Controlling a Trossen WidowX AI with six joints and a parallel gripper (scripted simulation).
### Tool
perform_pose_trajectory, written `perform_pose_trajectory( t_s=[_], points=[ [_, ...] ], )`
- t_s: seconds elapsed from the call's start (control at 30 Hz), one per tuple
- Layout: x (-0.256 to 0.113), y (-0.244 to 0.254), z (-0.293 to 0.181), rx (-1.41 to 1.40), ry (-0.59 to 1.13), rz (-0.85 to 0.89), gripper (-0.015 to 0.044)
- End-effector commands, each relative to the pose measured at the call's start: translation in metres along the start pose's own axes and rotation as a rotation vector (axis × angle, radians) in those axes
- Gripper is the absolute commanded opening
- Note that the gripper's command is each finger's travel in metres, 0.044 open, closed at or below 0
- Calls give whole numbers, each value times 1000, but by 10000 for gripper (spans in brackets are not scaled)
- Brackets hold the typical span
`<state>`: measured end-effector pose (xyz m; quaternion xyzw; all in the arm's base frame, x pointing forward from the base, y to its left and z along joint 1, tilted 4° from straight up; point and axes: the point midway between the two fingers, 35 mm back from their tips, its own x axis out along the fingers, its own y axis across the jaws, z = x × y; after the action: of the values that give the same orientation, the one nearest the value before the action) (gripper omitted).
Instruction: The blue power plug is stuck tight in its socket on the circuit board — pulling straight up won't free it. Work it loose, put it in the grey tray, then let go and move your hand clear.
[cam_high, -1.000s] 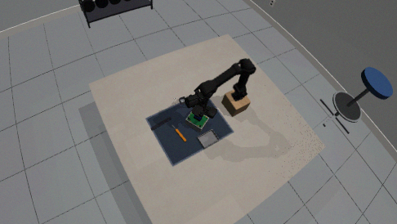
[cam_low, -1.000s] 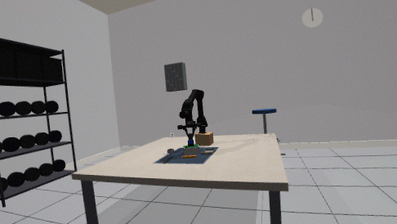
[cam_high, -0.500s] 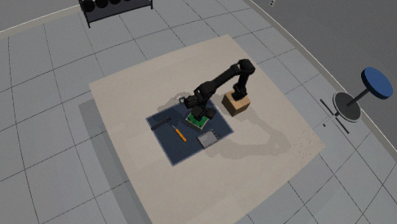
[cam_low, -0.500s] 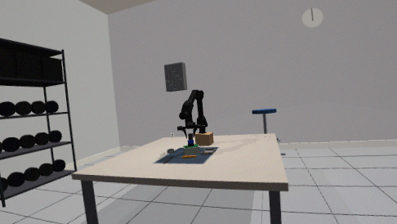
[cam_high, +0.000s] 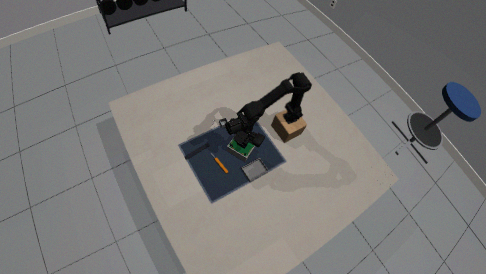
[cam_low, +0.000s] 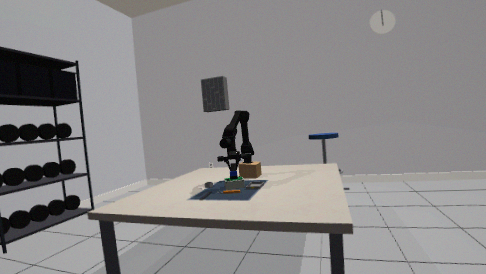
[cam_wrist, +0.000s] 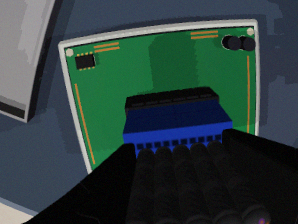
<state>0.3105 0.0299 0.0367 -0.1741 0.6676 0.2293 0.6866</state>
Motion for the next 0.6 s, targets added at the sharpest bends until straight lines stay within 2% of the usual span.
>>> perform_pose_trajectory(
  t_s=[0.0,0.03,0.33,0.57],
  points=[
    [0,-2,0,2,1,-7,13],
    [0,-2,0,2,1,-7,0],
    [0,-2,0,2,1,-7,0],
    [-14,1,0,2,1,-41,0]
  ],
)
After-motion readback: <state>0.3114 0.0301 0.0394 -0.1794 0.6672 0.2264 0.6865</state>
